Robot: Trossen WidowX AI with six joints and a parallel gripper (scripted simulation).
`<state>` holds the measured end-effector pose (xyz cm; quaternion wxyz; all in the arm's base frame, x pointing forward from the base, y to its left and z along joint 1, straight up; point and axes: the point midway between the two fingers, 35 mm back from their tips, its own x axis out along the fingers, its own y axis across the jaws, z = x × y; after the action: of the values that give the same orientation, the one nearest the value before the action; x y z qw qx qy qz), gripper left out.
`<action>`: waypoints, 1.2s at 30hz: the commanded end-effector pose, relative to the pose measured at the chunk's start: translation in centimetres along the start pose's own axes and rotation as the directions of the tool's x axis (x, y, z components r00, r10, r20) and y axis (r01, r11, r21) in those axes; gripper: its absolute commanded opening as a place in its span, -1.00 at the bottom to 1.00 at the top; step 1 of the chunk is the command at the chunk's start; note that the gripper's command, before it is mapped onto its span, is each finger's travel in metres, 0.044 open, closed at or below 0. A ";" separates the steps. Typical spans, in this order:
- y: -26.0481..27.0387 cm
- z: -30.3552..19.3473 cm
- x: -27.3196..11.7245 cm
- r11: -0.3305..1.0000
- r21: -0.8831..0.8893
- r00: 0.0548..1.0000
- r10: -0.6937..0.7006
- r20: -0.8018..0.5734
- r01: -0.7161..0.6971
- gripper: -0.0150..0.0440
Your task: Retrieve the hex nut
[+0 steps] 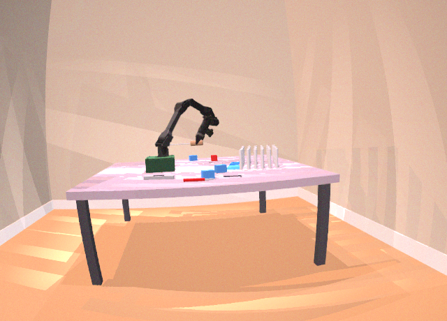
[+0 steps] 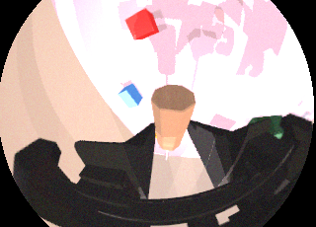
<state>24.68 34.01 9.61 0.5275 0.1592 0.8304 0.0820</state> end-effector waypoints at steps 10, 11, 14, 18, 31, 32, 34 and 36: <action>-0.2 0.6 1.2 1.000 0.006 1.000 0.006 -0.007 -0.006 -0.49; -0.2 0.7 1.3 1.000 0.006 1.000 0.006 -0.007 -0.006 -0.49; -0.3 0.9 1.6 1.000 0.006 1.000 0.006 -0.007 -0.006 -0.49; -0.4 1.1 2.0 1.000 0.006 1.000 0.006 -0.007 -0.006 -0.49; -0.8 1.7 3.2 1.000 0.006 1.000 0.006 -0.007 -0.006 -0.49; -0.8 1.8 3.3 1.000 0.006 1.000 0.006 -0.007 -0.006 -0.49; -0.9 1.9 3.5 1.000 0.006 1.000 0.006 -0.007 -0.006 -0.49; -1.0 2.0 3.7 1.000 0.006 1.000 0.006 -0.007 -0.006 -0.49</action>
<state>24.93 34.25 5.62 0.5276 0.1592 0.8304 0.0820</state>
